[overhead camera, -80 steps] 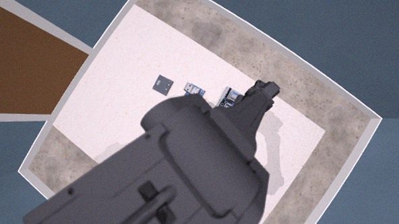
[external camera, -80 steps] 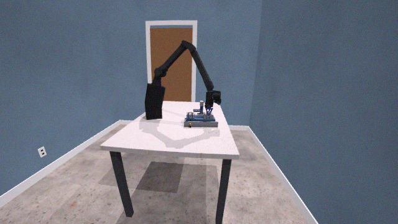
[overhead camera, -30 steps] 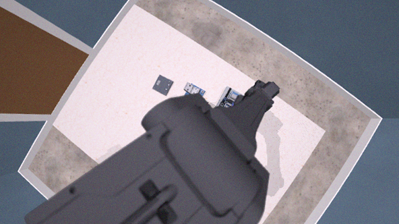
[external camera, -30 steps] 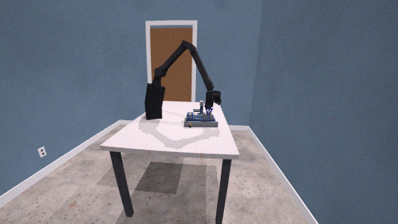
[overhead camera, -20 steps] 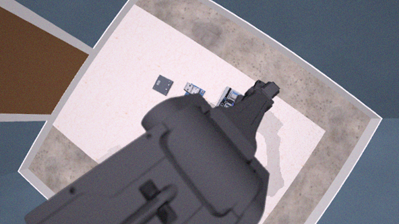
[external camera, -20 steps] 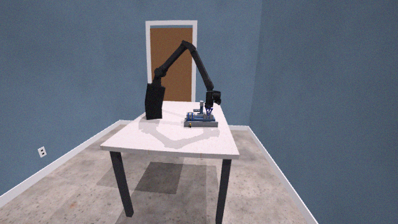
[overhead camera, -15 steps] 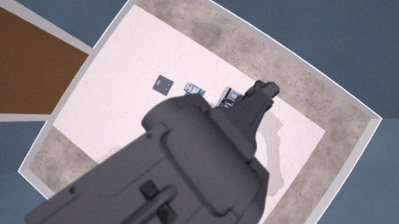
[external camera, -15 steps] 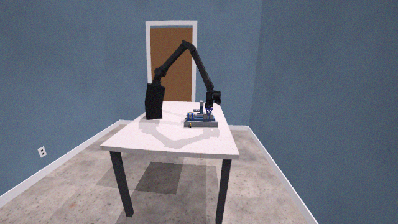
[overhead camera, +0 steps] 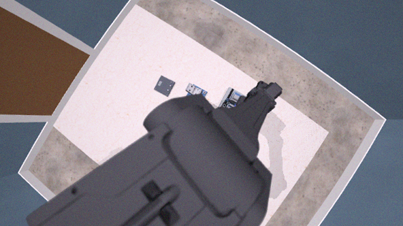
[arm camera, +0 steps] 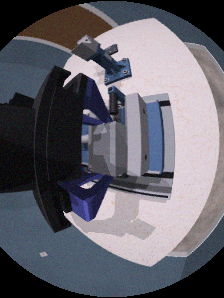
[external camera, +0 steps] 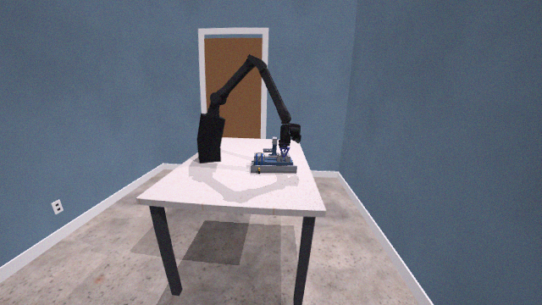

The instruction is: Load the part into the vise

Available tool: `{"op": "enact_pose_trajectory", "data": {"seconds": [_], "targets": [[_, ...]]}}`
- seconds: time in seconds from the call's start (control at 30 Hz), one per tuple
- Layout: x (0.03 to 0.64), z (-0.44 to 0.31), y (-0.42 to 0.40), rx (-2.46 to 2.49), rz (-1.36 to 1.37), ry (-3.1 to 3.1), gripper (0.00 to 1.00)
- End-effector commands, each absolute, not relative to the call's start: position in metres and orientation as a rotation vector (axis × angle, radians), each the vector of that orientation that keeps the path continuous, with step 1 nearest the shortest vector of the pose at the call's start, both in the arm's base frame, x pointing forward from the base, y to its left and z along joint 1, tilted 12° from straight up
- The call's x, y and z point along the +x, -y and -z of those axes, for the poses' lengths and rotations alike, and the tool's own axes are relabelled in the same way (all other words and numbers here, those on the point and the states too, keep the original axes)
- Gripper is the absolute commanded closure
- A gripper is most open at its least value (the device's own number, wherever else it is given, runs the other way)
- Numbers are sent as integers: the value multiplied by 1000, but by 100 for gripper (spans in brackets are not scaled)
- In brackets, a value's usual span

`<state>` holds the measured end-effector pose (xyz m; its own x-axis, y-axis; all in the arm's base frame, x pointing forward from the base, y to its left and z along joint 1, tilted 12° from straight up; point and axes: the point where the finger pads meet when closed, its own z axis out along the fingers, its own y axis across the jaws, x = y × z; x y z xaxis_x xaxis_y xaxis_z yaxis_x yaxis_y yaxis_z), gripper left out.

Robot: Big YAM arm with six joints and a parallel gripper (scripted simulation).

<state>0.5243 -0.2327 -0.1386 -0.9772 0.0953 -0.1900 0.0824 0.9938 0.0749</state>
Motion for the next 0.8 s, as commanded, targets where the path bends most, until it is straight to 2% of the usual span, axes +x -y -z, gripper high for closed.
{"op": "enact_pose_trajectory", "data": {"seconds": [0.0, 0.77], "targets": [[546, 132, 236, 134, -77, -2913, 100], [545, 133, 236, 135, -80, -2917, 100]]}}
